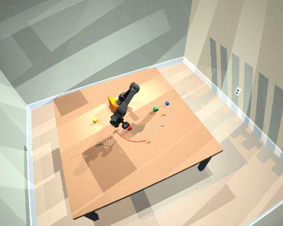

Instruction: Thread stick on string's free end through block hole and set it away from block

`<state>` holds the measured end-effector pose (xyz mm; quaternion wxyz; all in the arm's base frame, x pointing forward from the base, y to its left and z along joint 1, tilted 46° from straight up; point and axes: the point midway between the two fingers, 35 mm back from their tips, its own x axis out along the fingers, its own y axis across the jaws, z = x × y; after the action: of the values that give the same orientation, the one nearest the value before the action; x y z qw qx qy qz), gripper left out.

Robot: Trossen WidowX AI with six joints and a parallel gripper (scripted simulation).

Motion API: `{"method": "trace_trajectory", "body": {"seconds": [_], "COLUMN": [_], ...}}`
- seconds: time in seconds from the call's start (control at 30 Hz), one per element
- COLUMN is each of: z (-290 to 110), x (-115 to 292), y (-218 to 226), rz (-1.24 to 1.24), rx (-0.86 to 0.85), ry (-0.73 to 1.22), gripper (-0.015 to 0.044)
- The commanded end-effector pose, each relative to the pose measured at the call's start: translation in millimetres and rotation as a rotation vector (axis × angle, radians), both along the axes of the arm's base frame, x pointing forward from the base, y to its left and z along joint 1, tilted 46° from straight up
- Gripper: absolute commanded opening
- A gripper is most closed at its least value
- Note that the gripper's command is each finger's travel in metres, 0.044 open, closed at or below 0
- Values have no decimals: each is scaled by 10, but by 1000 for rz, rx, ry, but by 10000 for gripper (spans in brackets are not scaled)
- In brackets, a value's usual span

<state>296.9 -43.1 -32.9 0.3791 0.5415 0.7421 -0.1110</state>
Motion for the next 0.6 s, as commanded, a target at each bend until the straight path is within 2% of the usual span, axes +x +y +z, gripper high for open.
{"method": "trace_trajectory", "body": {"seconds": [0.0,0.57], "z": [-204,-349], "x": [-17,-85], "y": [-225,-365], "rz": [-610,-1224], "rx": [-139,-245], "ry": [628,1260], "gripper": [440,440]}}
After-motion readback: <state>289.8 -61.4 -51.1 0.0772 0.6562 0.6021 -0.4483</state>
